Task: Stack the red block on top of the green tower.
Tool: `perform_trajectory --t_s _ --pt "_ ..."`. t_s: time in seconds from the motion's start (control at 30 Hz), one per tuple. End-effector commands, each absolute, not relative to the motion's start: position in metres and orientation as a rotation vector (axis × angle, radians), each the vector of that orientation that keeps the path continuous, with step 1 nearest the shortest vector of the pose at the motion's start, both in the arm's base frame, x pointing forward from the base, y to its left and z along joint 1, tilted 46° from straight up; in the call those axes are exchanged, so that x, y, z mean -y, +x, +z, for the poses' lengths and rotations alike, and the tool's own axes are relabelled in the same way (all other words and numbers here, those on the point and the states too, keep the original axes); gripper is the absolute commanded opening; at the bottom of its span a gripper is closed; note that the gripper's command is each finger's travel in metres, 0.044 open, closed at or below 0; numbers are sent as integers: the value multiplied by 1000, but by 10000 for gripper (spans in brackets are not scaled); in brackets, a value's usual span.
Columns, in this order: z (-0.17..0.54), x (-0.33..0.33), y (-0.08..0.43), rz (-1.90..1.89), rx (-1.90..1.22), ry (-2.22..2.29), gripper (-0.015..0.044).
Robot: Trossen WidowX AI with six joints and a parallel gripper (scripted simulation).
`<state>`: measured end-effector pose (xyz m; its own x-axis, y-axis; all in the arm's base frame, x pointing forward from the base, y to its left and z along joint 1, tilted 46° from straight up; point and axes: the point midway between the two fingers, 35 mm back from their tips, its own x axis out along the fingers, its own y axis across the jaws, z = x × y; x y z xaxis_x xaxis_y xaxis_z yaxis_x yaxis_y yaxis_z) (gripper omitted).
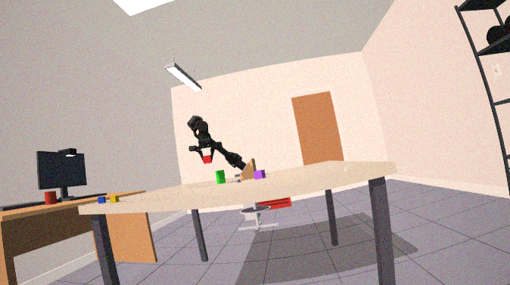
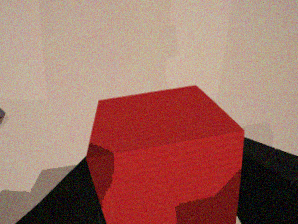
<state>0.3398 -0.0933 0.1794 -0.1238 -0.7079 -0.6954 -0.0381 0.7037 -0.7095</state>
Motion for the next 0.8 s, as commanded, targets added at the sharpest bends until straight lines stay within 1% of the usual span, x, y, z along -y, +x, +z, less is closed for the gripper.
perform_trajectory --t_s 0.0,0.77 --pt "181 87 327 -633 -1612 -615 0" --pt "180 68 235 -603 -1623 -634 0"
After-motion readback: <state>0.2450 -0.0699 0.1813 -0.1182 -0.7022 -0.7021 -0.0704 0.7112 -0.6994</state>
